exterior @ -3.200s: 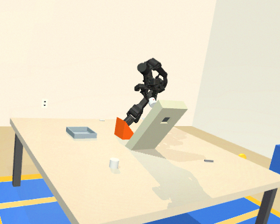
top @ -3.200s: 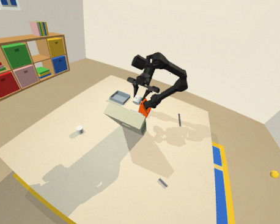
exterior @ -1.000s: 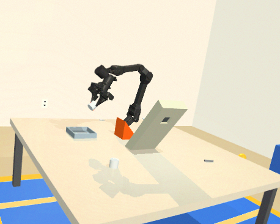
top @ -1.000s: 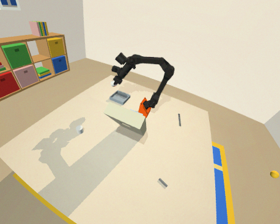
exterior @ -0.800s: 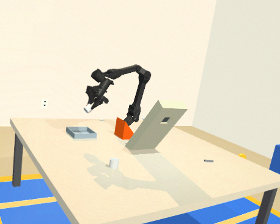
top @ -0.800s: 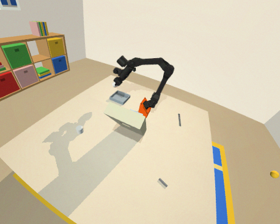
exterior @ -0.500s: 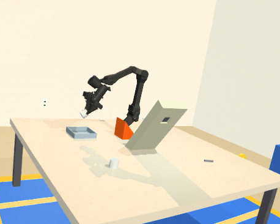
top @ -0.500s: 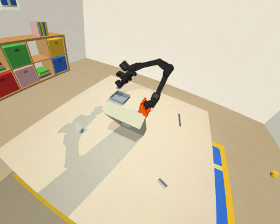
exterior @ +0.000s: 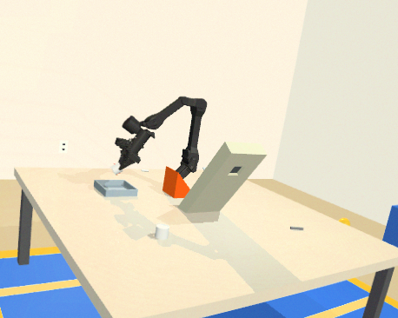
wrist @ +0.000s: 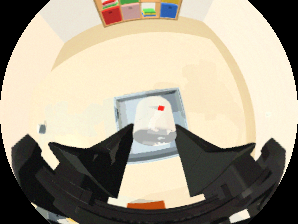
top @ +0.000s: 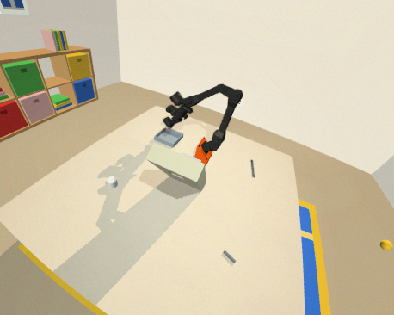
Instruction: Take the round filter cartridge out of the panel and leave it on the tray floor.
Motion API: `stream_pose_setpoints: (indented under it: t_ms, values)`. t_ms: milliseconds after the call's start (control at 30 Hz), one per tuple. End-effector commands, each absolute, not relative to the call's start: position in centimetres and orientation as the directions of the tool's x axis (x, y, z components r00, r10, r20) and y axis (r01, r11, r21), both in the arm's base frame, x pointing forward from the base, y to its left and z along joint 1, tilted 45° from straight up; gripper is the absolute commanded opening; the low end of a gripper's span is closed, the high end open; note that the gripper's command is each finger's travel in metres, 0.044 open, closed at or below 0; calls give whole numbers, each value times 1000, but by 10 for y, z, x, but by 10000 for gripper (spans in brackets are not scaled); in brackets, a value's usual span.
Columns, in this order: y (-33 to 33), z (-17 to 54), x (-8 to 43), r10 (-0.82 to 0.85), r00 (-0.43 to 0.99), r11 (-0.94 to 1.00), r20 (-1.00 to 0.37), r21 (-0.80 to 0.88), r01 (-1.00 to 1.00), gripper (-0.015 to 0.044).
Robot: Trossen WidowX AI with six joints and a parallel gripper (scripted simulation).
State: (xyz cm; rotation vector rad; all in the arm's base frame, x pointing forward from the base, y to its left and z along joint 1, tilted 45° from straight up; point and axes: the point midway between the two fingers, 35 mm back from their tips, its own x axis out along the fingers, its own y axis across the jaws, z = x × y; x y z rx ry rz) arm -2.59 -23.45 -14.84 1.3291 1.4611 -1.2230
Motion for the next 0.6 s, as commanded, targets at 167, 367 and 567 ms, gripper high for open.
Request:
stream_pose_setpoints:
  t_ms: [167, 367, 567]
  values:
    - [-192, -187, -32, 235, -138, -20, -962, -146, 989, 0]
    - [-189, -186, -31, 249, -133, -23, -959, -143, 989, 26]
    - [-189, -186, -31, 249, -133, -23, -959, -143, 989, 184]
